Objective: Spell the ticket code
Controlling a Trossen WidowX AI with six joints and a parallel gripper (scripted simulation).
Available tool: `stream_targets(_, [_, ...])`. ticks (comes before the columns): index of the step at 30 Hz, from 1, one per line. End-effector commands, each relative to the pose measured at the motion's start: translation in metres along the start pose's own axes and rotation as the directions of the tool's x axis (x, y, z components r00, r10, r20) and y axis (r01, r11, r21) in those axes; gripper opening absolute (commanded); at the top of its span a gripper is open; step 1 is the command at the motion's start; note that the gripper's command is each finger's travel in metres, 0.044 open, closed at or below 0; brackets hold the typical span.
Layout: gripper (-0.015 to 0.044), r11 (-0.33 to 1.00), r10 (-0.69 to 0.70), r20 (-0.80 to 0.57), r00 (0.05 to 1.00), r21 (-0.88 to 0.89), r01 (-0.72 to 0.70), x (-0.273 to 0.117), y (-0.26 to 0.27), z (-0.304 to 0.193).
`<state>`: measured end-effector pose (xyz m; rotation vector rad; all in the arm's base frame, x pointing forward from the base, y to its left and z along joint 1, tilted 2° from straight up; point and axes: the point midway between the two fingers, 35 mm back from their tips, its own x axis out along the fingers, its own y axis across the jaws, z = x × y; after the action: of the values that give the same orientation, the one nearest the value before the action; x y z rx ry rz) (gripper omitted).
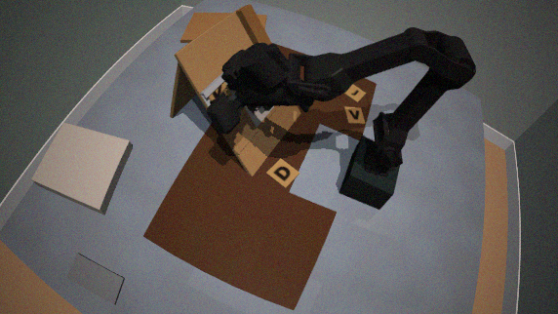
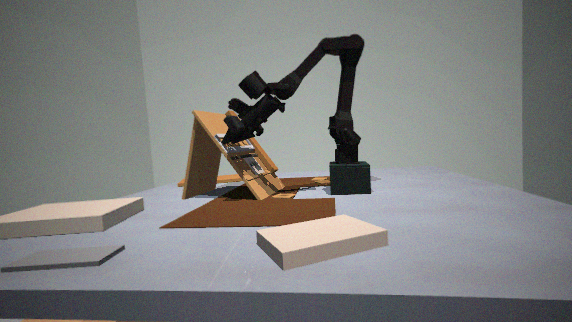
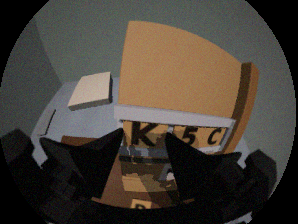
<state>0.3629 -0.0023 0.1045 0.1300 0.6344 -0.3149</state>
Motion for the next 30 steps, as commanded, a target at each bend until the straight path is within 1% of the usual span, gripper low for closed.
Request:
stream_targets(1, [0.021, 1.0, 0.0, 0.0, 1.0, 0.0, 0.0, 0.0, 0.0, 0.0])
stream_targets(4, [0.0289, 1.0, 0.002, -0.003, 1.0, -0.006, -0.002, -0.004, 0.0, 0.0])
stream_targets(5, [0.0295, 1.0, 0.002, -0.003, 1.0, -0.006, -0.002, -0.006, 0.0, 0.0])
stream_targets(30, [0.0295, 1.0, 0.002, -0.004, 1.0, -0.006, -0.002, -0.029, 0.001, 0.001])
